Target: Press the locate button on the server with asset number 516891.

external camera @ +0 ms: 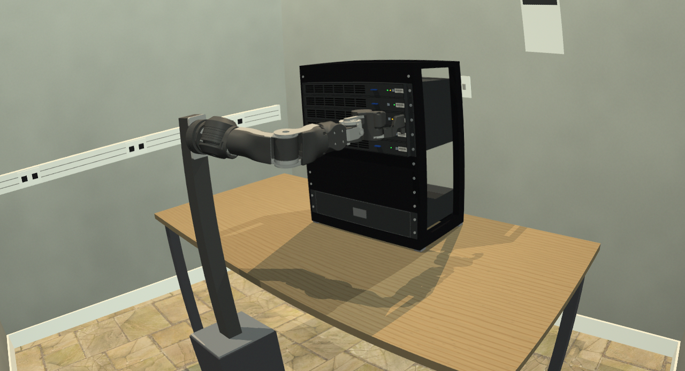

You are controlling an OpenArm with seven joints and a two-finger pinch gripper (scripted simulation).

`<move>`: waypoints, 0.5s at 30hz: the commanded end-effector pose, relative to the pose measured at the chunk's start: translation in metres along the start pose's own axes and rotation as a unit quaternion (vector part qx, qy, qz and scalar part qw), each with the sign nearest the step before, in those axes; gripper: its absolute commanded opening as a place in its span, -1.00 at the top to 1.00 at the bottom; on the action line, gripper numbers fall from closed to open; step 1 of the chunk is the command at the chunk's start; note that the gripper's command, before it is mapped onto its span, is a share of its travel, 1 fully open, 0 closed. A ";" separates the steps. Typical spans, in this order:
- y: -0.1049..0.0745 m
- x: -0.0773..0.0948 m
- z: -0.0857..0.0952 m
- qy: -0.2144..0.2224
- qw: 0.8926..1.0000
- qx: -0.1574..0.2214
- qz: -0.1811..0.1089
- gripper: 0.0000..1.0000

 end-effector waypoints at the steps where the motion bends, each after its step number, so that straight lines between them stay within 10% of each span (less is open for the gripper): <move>1: 0.000 -0.001 0.002 0.005 1.000 0.006 0.004 -0.20; 15: -0.025 -0.001 0.001 0.005 1.000 0.006 0.004 -0.20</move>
Point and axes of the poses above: the point where the finger pads meet when closed, its own y axis out along the fingers, its own z axis across the jaws, x = y × z, the point moved 2 cm from there along -y, back along the fingers, and after that the axes turned 13 degrees about -y, right-handed, at the moved point
